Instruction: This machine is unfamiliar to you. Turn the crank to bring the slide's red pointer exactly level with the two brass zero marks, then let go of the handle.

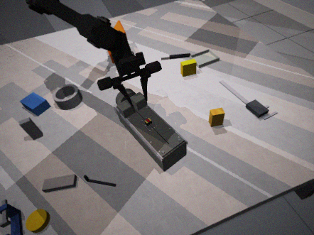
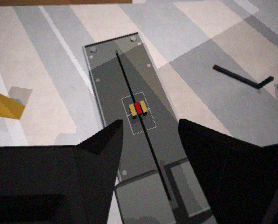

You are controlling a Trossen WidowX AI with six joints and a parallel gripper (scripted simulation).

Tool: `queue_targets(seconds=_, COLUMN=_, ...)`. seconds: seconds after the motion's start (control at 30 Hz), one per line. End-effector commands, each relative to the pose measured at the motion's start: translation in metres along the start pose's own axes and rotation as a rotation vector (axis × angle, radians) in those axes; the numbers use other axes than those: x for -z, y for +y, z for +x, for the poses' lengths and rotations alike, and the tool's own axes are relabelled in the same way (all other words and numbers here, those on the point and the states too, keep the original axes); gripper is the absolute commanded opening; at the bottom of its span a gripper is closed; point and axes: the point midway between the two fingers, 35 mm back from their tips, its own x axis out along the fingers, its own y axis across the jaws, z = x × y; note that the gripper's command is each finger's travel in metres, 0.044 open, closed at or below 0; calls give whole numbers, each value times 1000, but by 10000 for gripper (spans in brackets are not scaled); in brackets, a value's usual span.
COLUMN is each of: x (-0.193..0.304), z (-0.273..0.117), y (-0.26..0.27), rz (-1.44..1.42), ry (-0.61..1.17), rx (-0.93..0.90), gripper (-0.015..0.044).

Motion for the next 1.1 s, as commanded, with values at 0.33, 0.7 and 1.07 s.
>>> queue_targets(seconds=0.33, x=0, z=0, y=0, rz=0, ry=0, rx=1, gripper=361)
queue_targets(seconds=0.7, x=0, z=0, y=0, rz=0, ry=0, rx=1, gripper=72)
queue_targets(seconds=1.07, x=0, z=0, y=0, rz=0, ry=0, rx=0, gripper=0)
